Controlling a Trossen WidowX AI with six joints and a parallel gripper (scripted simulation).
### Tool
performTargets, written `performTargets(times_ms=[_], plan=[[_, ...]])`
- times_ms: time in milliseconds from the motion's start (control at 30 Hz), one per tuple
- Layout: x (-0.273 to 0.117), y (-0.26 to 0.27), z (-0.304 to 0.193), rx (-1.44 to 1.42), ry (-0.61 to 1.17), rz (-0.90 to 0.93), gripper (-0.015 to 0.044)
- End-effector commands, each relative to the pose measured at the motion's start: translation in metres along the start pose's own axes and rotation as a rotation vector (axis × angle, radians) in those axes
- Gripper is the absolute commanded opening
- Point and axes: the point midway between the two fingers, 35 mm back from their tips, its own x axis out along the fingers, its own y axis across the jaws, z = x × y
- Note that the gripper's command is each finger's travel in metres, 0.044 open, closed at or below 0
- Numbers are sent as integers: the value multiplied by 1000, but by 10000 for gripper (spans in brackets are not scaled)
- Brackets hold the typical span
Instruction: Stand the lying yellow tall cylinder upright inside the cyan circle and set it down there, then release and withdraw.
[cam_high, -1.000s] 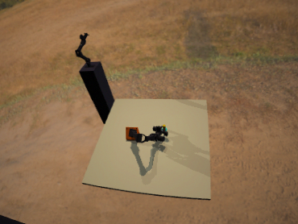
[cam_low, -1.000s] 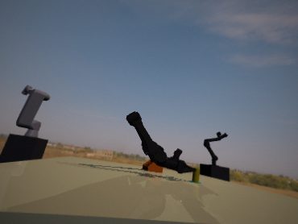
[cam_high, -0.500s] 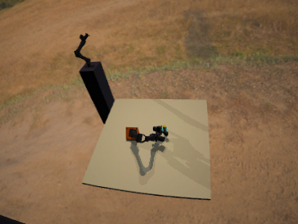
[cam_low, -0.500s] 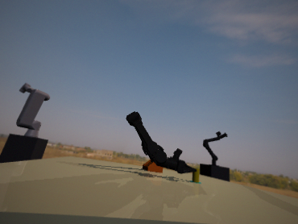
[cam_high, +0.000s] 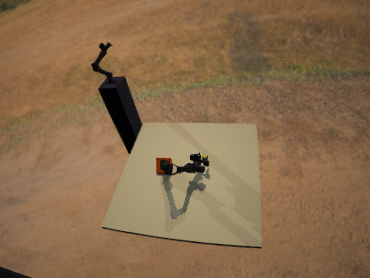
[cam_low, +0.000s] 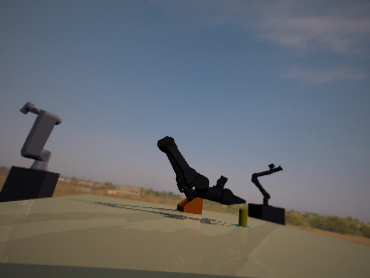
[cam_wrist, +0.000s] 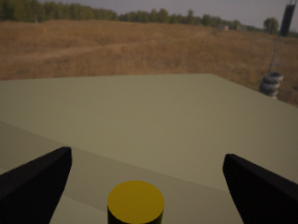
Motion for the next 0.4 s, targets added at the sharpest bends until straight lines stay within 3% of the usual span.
performTargets(times_ms=[0,133,367], plan=[[-2,2,25,7,2,1,400],[-5,4,50,7,-6,-1,400],[5,1,49,57,61,32,400]])
